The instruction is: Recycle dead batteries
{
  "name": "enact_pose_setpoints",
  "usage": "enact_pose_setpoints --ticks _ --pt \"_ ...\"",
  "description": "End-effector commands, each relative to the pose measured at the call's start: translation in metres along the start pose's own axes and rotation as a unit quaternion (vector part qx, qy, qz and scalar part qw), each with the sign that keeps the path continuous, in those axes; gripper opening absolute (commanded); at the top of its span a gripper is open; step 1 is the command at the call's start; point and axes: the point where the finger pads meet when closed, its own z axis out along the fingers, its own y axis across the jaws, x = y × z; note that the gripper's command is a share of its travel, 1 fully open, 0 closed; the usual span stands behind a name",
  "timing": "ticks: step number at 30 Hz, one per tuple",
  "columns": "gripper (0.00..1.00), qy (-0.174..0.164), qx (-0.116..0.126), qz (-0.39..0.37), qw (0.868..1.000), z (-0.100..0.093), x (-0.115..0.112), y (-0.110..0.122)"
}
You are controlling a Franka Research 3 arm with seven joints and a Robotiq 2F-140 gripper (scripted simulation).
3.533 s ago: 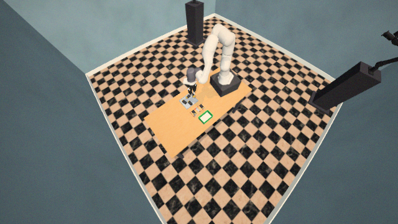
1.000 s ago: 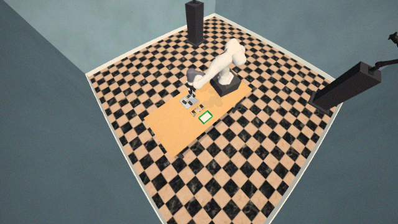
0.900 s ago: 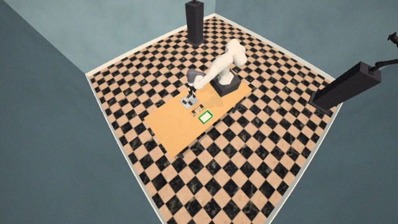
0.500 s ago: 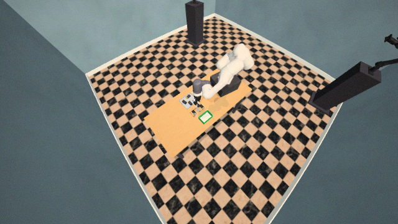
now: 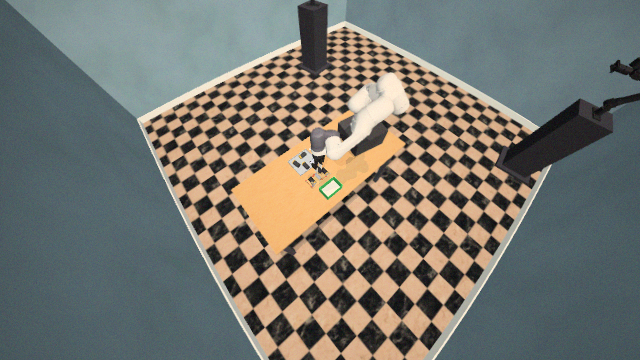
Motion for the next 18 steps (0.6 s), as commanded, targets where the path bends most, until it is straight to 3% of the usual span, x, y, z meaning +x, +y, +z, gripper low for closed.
enact_pose_setpoints --ticks 1,12,18 --pt "0.16 0.004 0.001 0.057 0.998 -0.001 0.003 0.0" --pt "0.16 0.004 0.001 0.059 0.998 0.001 0.003 0.0" --pt "0.16 0.004 0.001 0.059 0.998 0.043 0.003 0.0"
